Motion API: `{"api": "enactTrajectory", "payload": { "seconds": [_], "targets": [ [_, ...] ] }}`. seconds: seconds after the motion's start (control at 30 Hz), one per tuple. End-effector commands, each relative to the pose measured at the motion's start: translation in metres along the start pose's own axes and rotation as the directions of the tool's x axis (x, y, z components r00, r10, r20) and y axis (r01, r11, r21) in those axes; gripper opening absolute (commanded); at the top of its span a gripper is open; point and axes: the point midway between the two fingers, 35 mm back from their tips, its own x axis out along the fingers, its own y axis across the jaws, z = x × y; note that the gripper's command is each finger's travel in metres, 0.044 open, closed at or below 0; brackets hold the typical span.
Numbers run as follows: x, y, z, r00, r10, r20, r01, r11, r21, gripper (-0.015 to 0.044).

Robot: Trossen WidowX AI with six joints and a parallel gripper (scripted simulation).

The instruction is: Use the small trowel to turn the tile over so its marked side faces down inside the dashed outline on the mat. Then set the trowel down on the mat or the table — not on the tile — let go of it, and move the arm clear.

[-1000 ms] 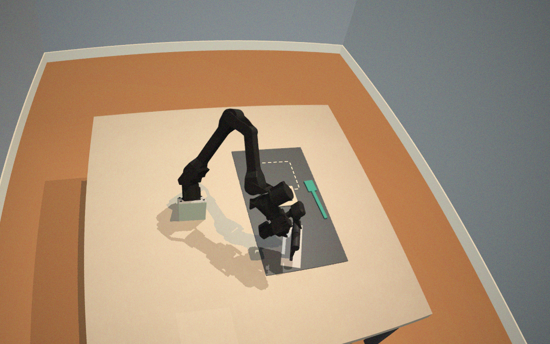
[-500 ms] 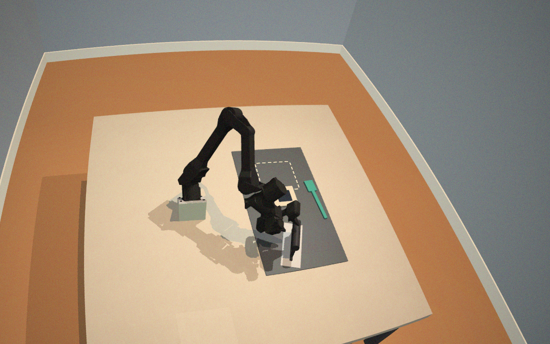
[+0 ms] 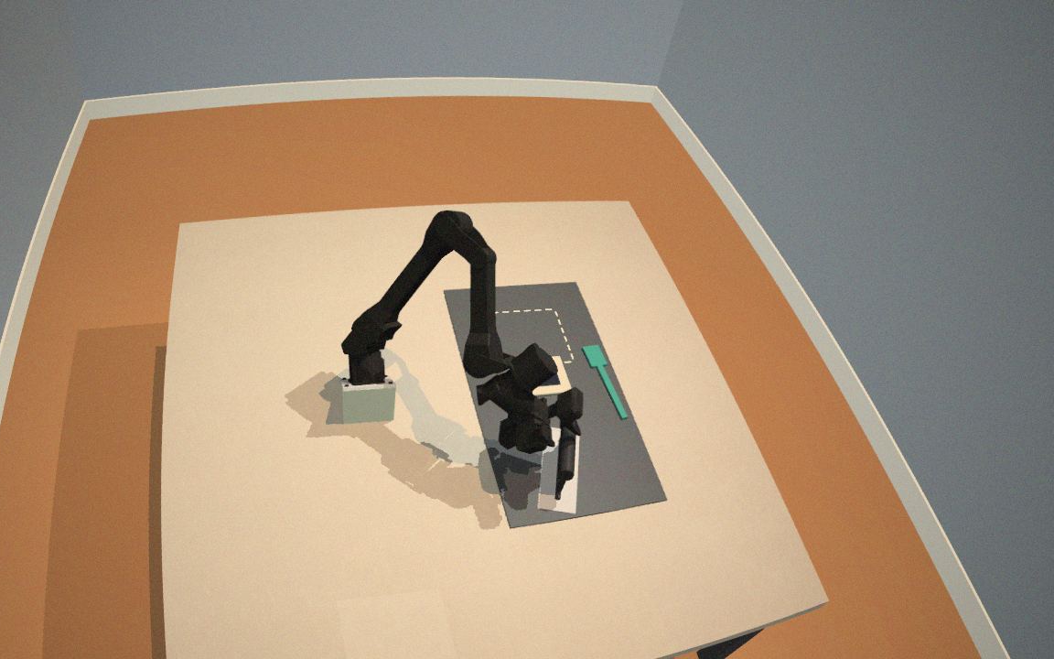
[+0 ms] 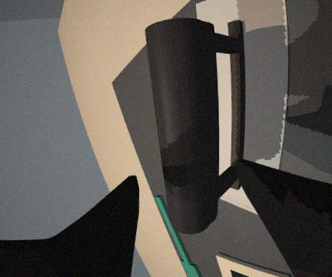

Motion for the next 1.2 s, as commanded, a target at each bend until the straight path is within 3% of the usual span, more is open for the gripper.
{"api": "enactTrajectory", "payload": {
  "seconds": [0.0, 0.7, 0.9, 1.17],
  "targets": [
    [0.009, -0.001, 0.001, 1.0, -0.004, 0.005, 0.004, 1.0, 0.005, 0.03],
    [0.041, -0.003, 0.0, 1.0, -0.009, 0.004, 0.009, 1.0, 0.011, 0.03],
    [0.041, -0.003, 0.0, 1.0, -0.009, 0.004, 0.009, 1.0, 0.011, 0.0142],
    [0.041, -0.003, 0.0, 1.0, -0.009, 0.004, 0.009, 1.0, 0.011, 0.0089]
  ]
}}
